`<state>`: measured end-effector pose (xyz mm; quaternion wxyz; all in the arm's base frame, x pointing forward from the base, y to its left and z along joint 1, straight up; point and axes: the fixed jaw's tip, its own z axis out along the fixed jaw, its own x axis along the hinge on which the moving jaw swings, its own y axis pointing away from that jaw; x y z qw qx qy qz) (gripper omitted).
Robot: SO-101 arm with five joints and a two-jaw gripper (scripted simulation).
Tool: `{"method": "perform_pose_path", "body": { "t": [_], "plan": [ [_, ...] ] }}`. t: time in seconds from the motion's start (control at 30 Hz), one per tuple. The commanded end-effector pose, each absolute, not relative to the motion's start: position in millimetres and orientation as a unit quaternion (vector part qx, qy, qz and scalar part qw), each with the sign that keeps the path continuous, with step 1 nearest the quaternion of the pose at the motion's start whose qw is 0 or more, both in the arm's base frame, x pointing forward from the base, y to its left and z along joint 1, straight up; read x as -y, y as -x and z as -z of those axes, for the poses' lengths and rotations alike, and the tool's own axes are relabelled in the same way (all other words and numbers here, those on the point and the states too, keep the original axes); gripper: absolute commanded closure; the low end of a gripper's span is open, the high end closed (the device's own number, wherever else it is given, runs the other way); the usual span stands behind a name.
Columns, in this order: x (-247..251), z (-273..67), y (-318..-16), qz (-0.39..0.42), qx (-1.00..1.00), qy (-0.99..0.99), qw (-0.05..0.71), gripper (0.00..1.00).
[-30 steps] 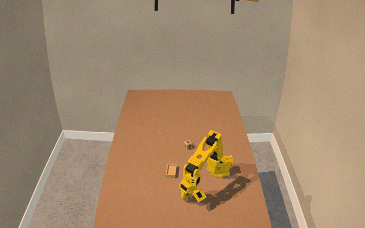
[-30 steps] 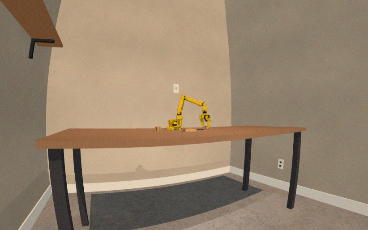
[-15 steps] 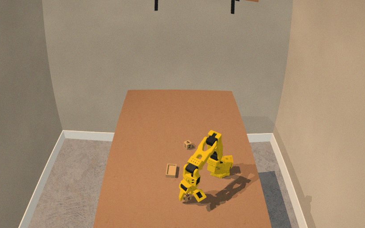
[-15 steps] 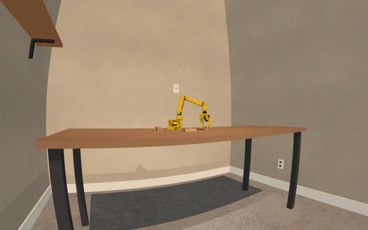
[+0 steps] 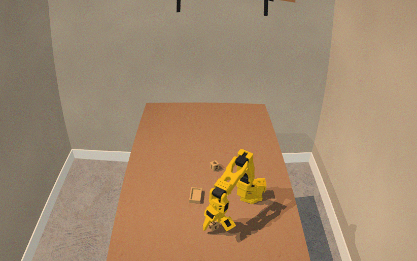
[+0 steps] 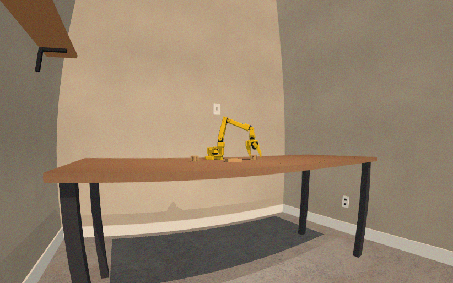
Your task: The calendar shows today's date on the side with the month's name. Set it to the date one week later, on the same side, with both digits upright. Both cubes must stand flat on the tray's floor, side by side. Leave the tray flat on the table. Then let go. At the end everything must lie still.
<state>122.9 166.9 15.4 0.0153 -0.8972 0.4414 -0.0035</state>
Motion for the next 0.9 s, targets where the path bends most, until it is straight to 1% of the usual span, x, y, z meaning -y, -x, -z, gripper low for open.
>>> {"method": "perform_pose_path", "body": {
  "t": [0.0, 0.13, 0.33, 0.4, 0.63, 0.87],
  "plan": [
    [-171, -20, -123, 0.005, -0.433, 0.901, 0.028, 0.64],
    [-171, -28, -124, 0.005, -0.433, 0.901, 0.028, 0.64],
    [-172, -48, -124, 0.005, -0.433, 0.901, 0.028, 0.64],
    [-172, -48, -124, 0.005, -0.433, 0.901, 0.028, 0.64],
    [-170, -71, -123, 0.005, -0.433, 0.901, 0.028, 0.64],
    [-168, -79, -122, 0.005, -0.433, 0.901, 0.028, 0.64]
  ]
}}
